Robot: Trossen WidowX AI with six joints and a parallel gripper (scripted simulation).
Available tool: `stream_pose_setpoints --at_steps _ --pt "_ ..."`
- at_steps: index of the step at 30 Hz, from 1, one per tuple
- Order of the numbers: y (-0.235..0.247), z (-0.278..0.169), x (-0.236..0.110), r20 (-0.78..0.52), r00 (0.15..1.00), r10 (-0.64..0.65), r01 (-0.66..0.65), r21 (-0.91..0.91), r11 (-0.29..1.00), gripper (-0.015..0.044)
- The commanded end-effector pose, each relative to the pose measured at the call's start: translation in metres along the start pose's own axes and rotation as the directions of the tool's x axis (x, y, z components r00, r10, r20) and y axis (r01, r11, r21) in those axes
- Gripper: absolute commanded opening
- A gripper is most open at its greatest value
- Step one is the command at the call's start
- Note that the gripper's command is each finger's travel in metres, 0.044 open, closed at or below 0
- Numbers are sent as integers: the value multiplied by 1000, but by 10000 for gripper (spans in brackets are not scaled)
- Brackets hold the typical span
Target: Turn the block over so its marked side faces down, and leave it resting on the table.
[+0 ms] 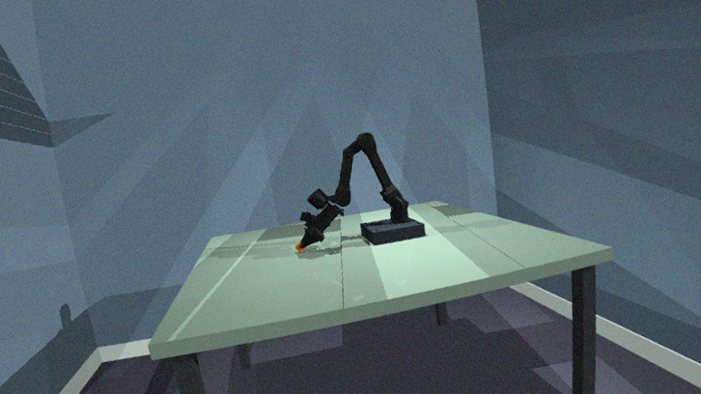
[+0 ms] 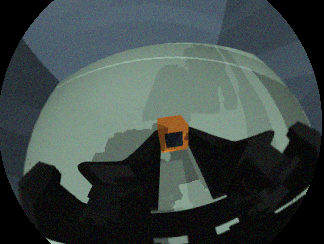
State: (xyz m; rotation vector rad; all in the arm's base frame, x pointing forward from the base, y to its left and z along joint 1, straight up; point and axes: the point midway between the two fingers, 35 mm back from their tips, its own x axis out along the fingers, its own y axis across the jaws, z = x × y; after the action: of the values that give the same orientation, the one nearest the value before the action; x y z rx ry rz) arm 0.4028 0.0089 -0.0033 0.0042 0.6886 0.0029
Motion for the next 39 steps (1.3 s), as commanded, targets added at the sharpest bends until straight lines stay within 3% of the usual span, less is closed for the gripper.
stream_pose_setpoints --at_steps 1,10,30,39 --pt "-1 -9 -1 51 999 -3 3 -6 1000 0" --pt "-1 -13 -11 176 984 -3 4 -5 1000 0" --pt "-1 -11 -13 200 980 -3 4 -5 1000 0" --pt "-1 -11 -13 200 980 -3 4 -5 1000 236"
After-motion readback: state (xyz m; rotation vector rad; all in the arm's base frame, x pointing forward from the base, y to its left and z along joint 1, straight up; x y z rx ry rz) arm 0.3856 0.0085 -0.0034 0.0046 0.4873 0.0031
